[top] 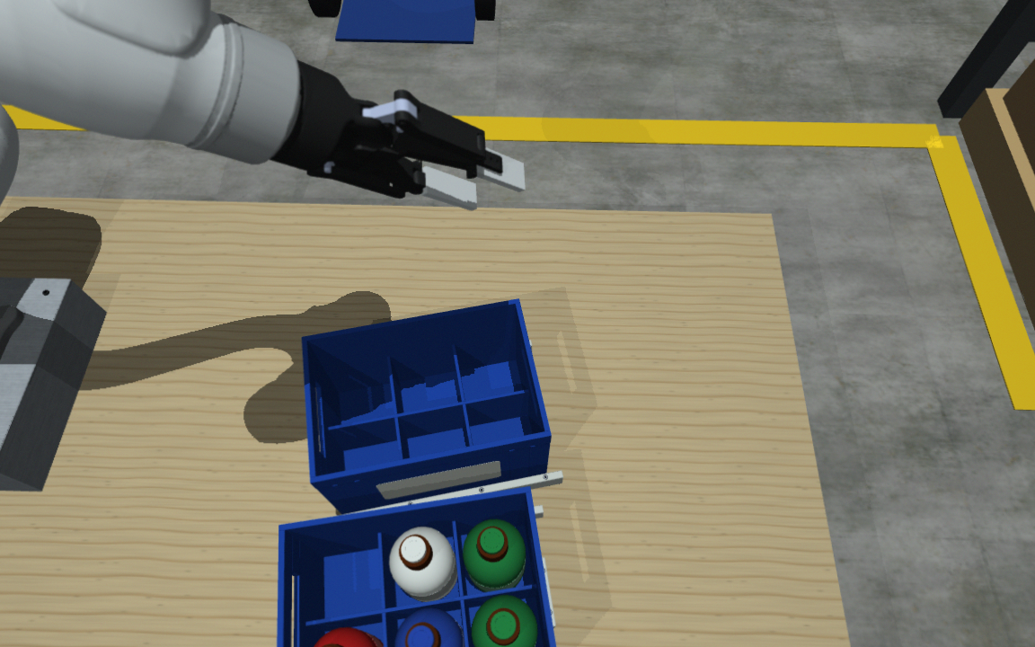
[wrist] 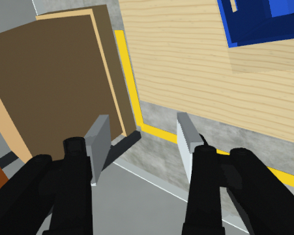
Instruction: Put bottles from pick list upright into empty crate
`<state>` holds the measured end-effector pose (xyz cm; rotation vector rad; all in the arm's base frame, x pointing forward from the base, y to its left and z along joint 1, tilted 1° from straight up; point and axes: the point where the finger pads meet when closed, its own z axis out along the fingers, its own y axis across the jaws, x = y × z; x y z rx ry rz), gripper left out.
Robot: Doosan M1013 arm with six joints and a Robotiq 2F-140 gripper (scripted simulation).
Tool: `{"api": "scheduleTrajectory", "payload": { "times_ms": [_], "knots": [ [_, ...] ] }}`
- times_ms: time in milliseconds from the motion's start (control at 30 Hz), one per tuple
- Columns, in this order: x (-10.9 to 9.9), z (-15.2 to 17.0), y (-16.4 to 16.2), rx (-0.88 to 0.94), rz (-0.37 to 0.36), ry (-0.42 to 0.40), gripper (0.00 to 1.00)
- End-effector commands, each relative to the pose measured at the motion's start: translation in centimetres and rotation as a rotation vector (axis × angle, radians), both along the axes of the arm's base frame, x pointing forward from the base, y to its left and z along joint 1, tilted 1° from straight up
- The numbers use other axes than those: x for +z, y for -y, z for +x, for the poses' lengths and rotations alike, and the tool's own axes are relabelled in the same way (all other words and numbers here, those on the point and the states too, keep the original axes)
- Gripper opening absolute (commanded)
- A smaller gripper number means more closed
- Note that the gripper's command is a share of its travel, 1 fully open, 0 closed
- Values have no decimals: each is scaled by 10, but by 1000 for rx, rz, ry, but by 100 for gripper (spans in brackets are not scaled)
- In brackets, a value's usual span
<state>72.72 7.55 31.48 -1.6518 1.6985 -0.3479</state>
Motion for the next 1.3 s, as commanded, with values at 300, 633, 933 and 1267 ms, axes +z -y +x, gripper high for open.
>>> {"api": "scheduleTrajectory", "payload": {
  "times_ms": [300,633,933,1267],
  "knots": [
    [-6,-9,-48,142,-44,-56,38],
    [-12,-23,-91,244,-84,-99,38],
    [-19,-39,-127,341,-127,-142,38],
    [-25,-59,-160,460,-189,-199,38]
  ]
}}
